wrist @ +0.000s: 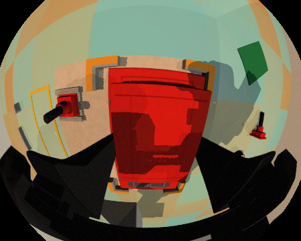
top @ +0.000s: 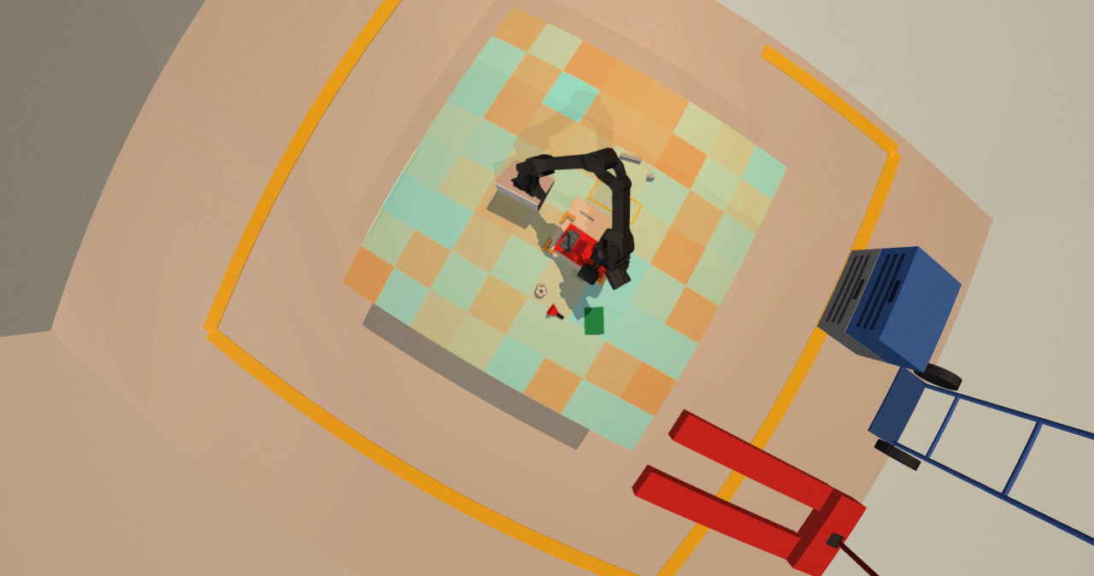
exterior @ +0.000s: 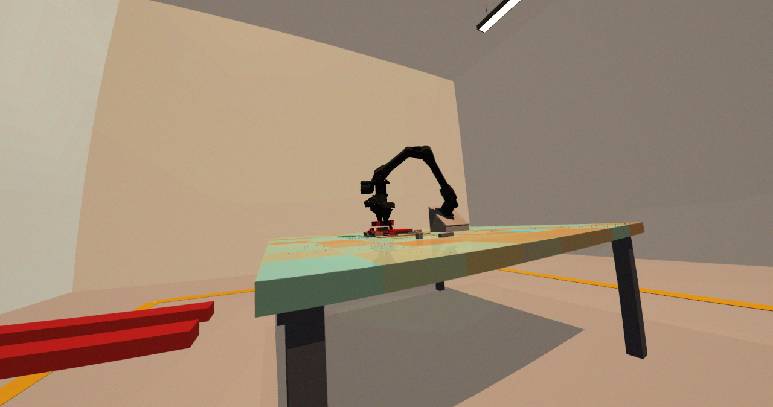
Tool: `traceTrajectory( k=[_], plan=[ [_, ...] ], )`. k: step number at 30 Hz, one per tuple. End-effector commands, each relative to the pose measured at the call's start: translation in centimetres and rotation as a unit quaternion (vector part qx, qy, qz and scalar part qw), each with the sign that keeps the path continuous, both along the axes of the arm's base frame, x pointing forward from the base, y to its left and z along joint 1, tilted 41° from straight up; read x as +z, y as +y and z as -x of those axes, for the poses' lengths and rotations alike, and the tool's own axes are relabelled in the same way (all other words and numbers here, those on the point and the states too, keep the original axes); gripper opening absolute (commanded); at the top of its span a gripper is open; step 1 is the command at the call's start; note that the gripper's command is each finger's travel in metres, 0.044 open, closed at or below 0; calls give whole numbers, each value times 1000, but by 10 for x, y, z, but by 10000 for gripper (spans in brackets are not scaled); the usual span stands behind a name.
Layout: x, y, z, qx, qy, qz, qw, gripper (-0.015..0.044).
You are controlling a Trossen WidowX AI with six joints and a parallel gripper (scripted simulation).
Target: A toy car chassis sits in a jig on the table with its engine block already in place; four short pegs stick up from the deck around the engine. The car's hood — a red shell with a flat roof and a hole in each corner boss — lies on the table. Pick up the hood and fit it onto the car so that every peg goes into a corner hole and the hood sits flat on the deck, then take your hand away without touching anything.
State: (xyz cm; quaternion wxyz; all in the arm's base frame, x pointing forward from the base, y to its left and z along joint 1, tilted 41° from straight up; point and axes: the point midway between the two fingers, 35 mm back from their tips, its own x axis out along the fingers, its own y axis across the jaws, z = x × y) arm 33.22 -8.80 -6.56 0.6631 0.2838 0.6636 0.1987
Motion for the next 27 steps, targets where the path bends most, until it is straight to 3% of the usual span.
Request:
traceTrajectory(
  k=[1,27],
  plan=[
    [0,0,-1,-3,0,-1,1000,0],
    [-5,3,0,-3,0,-1,1000,0]
  ],
)
